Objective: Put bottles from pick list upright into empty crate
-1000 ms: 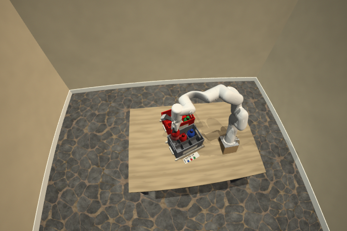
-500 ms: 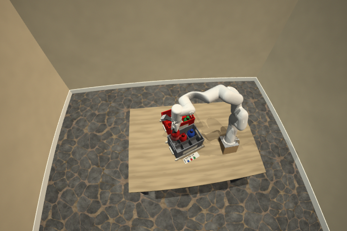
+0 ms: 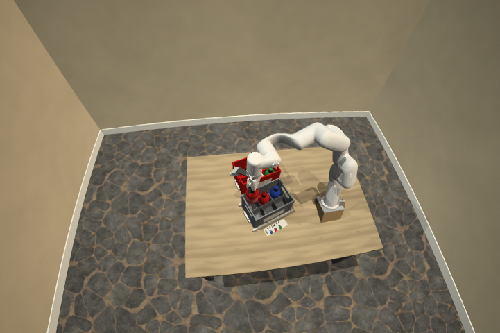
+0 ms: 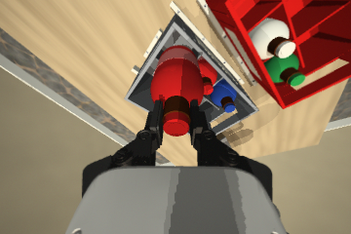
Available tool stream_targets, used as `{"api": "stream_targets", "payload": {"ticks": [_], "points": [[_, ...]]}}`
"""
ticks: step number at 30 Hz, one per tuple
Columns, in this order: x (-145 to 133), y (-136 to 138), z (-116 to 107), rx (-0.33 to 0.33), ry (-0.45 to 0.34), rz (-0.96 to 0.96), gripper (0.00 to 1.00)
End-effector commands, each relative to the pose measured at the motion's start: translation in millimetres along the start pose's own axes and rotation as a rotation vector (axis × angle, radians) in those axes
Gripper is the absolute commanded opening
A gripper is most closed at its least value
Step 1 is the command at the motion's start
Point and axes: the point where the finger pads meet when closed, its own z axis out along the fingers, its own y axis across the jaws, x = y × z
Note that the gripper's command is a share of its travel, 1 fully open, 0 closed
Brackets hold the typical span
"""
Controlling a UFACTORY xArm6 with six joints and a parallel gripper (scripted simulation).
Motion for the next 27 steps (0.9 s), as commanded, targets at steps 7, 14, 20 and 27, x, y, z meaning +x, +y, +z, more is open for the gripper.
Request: {"api": "stream_targets", "payload": {"ticks": [7, 14, 20, 27], "points": [[1, 0, 7, 0.004, 0.004, 0.001, 0.00], [1, 0, 13, 0.004, 0.004, 0.001, 0.00], [1, 0, 19, 0.004, 0.004, 0.001, 0.00], [1, 0, 24, 0.003, 0.004, 0.001, 0.00]]}}
